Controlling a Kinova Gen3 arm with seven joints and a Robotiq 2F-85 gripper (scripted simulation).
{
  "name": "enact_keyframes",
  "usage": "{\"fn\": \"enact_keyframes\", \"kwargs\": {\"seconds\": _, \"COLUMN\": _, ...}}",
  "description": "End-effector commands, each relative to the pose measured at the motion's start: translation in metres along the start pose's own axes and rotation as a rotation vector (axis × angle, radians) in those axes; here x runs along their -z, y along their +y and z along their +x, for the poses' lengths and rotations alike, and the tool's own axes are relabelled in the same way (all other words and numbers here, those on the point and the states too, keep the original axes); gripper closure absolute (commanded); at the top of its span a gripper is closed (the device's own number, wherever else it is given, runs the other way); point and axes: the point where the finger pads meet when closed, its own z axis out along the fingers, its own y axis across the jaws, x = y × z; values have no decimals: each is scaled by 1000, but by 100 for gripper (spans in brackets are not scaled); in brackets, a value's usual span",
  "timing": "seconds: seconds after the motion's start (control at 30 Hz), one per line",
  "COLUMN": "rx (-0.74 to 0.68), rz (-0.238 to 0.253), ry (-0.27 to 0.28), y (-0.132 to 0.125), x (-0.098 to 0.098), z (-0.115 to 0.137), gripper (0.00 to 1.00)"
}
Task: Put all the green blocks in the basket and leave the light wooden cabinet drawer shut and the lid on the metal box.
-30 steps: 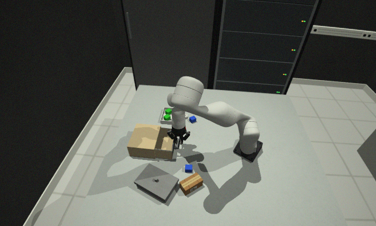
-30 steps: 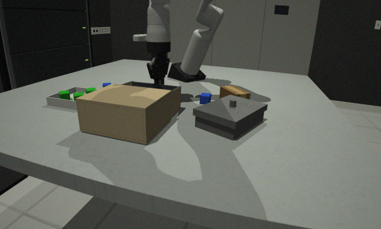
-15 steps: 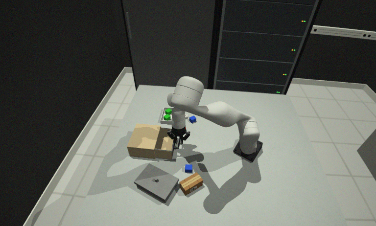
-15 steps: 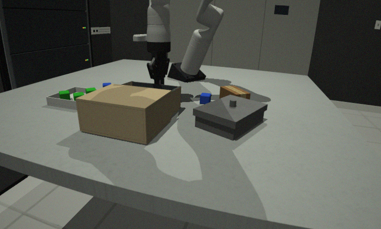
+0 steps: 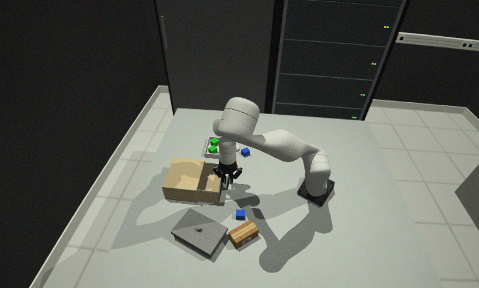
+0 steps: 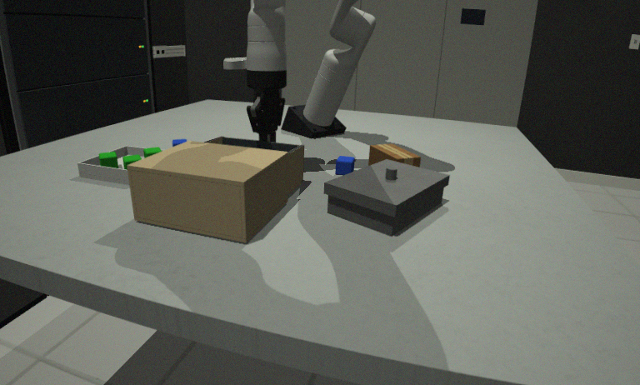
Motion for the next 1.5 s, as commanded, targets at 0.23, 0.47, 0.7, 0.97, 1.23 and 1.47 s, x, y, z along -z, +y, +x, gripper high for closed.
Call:
{"fn": "enact_keyframes", "kwargs": {"seconds": 0.23, "rx": -2, "rz": 5, "ry": 5, "y": -7, "x": -1, "z": 2, "gripper": 70}}
{"fn": "enact_keyframes", "kwargs": {"seconds": 0.47, "rx": 4, "rz": 8, "ry": 7, "y": -12, "x": 0, "z": 3, "gripper": 70}}
{"fn": "enact_keyframes", "kwargs": {"seconds": 0.7, "rx": -2, "rz": 5, "ry": 5, "y": -14, "x": 0, "z": 2, "gripper": 70}}
{"fn": "enact_keyframes", "kwargs": {"seconds": 0.97, "rx": 4, "rz": 8, "ry": 7, "y": -21, "x": 1, "z": 2, "gripper": 70}}
{"fn": "enact_keyframes", "kwargs": {"seconds": 1.23, "rx": -2, "rz": 5, "ry": 5, "y": -22, "x": 1, "z": 2, "gripper": 70}}
{"fn": "enact_keyframes", "kwargs": {"seconds": 1.47, "rx": 4, "rz": 8, "ry": 7, "y": -28, "x": 3, "z": 2, "gripper": 70}}
